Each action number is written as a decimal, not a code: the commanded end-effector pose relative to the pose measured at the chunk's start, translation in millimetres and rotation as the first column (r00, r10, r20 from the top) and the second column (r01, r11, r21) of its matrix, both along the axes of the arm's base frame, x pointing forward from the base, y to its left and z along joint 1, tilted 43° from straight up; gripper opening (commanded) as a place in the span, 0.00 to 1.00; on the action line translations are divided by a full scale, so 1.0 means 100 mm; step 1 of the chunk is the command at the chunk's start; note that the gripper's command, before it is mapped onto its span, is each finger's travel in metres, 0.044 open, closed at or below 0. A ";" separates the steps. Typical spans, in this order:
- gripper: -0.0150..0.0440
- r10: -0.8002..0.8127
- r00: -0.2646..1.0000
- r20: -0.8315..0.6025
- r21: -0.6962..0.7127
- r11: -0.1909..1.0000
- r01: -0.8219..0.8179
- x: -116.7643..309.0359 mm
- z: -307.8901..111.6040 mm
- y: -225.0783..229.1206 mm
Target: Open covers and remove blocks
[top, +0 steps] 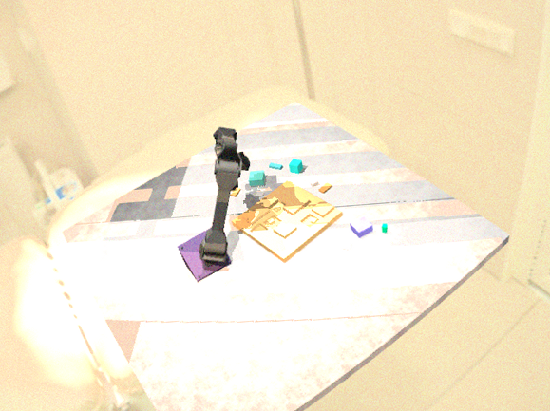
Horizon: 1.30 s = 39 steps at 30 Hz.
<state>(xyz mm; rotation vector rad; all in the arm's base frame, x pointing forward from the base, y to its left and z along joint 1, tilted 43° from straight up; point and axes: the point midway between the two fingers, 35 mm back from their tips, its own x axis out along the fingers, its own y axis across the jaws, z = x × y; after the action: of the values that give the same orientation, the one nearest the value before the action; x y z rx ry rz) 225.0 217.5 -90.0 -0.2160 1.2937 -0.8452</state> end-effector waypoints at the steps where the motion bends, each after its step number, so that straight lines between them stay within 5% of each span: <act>1: 0.39 0.004 1.000 -0.003 -0.005 1.000 -0.004 0.00 -0.06 -0.06; 39: 0.39 0.004 1.000 -0.002 -0.008 1.000 -0.004 0.00 -0.51 -0.49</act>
<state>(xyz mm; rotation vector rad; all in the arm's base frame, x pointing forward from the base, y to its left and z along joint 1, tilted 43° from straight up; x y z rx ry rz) 226.5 174.3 -137.2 -0.2167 1.2911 -0.8467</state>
